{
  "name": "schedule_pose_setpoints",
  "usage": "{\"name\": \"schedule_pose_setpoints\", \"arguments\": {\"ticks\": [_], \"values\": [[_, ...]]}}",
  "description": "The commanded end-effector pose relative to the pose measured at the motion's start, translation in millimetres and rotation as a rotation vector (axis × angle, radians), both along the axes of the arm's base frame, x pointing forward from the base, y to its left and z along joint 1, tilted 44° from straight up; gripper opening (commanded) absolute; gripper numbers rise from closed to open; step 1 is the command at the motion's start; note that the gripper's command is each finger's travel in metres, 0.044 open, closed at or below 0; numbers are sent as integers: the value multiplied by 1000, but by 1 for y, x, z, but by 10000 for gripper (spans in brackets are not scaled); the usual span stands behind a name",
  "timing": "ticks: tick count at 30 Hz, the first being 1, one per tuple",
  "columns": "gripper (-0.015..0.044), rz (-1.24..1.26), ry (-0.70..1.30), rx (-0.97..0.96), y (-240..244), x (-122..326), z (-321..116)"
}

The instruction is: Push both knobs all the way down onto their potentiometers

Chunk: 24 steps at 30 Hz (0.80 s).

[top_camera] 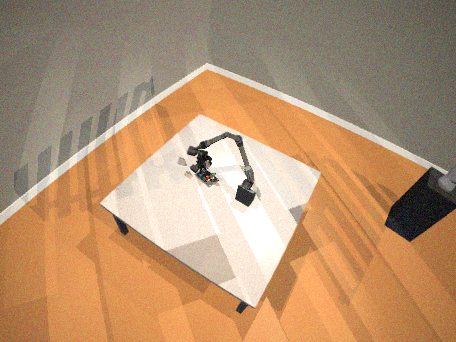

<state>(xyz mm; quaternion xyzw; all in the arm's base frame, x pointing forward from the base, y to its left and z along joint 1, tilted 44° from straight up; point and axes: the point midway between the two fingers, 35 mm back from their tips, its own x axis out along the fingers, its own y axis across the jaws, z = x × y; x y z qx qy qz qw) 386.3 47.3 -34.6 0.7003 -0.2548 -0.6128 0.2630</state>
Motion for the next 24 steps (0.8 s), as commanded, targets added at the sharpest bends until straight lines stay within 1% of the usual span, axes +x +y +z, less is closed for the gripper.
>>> {"name": "schedule_pose_setpoints", "arguments": {"ticks": [1,24], "values": [[0,3,2,-5,-3,0,-1],[0,3,2,-5,-5,1,-4]]}}
